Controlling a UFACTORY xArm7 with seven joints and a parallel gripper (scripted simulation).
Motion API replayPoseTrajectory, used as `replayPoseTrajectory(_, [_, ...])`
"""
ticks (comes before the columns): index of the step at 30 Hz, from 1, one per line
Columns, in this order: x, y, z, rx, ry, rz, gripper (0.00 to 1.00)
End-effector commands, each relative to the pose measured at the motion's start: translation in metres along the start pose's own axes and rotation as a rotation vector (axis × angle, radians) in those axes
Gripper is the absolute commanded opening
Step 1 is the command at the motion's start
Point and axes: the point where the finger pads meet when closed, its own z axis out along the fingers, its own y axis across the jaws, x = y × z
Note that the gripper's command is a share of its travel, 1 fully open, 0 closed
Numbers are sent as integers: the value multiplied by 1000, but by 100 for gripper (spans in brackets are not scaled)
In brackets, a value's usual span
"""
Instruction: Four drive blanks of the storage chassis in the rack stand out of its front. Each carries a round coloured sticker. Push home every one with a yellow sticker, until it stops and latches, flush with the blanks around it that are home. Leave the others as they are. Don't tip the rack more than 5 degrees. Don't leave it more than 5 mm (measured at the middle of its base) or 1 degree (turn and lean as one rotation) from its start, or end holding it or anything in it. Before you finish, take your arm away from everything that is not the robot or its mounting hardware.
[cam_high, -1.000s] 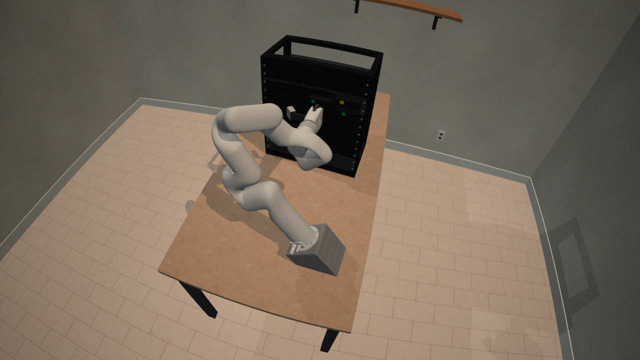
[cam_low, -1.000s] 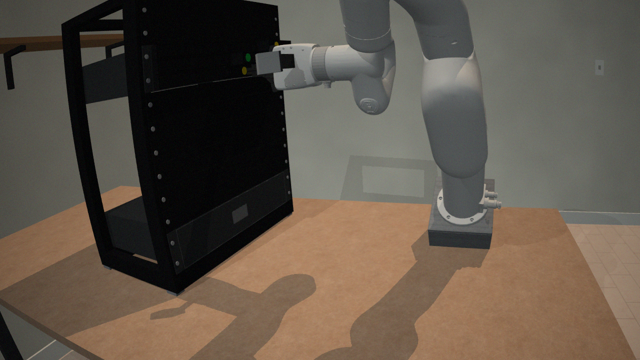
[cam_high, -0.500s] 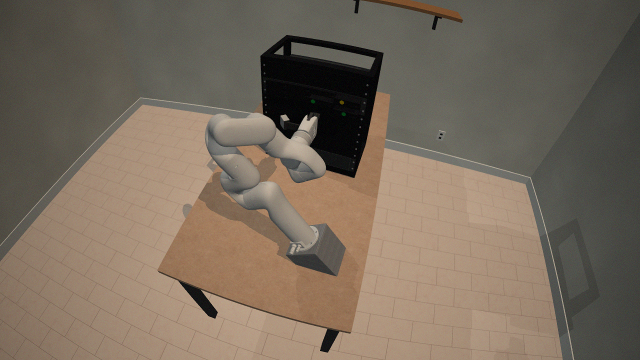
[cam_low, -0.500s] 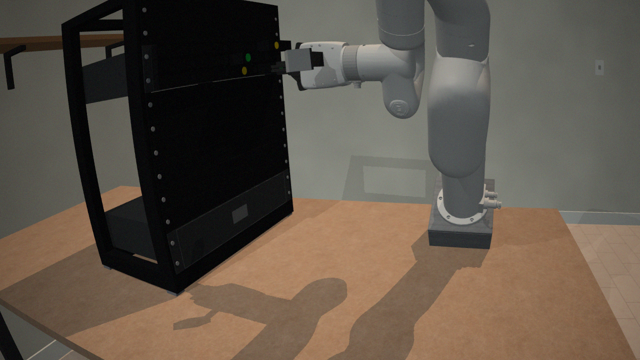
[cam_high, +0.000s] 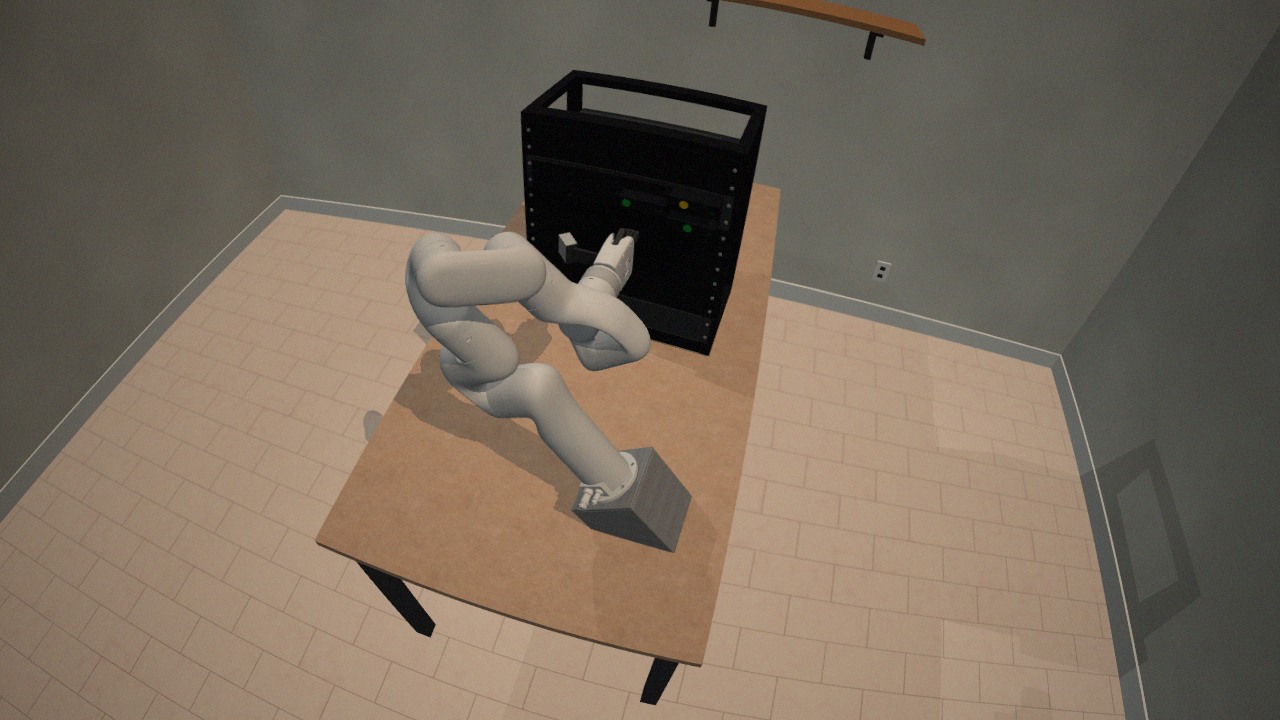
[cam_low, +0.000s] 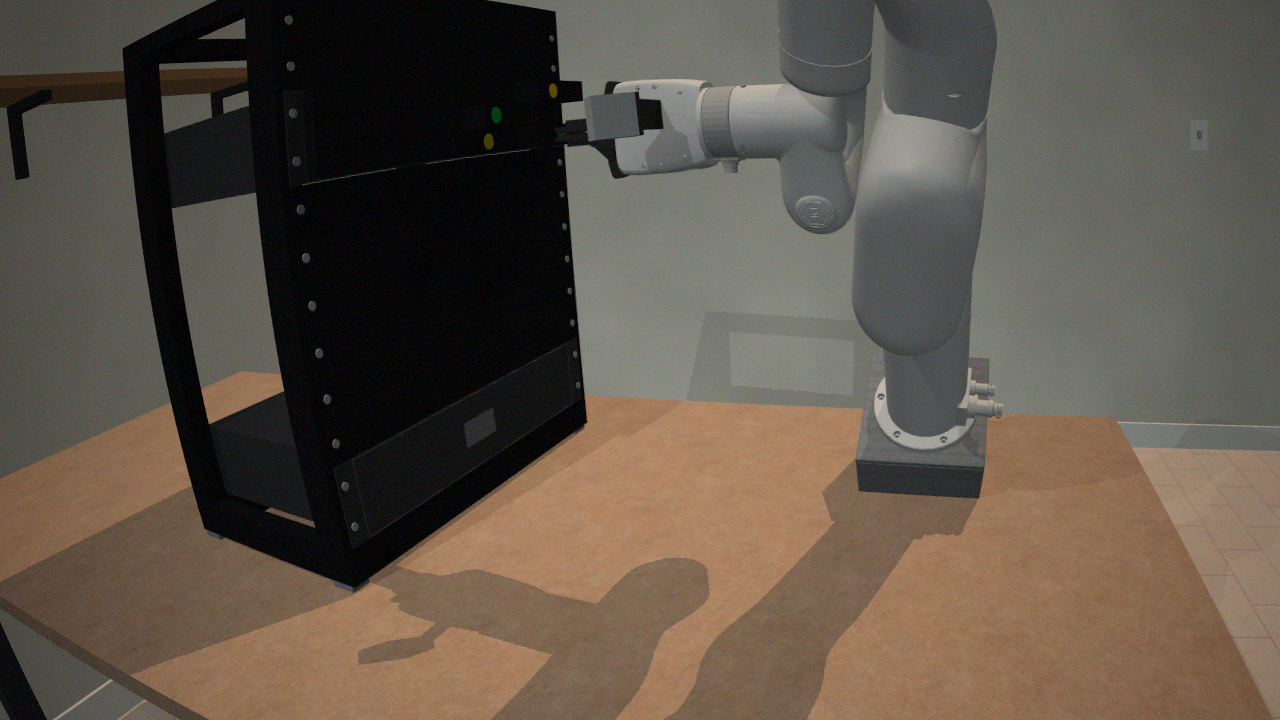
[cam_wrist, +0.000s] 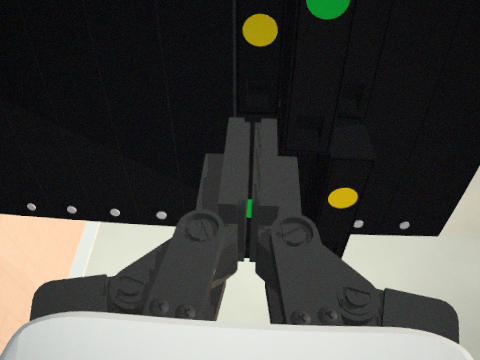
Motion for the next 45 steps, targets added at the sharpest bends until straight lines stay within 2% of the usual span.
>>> replayPoseTrajectory(1, [-8, 6, 0, -2, 0, -1, 0])
replayPoseTrajectory(7, [-22, 13, -1, -2, 0, -1, 0])
replayPoseTrajectory(19, [-87, 48, -3, -2, 0, -1, 0])
replayPoseTrajectory(26, [-103, 57, -4, -2, 0, -1, 0])
replayPoseTrajectory(38, [-109, 60, -2, -2, 0, -1, 0])
replayPoseTrajectory(45, [-109, 60, 30, -2, 0, -1, 0])
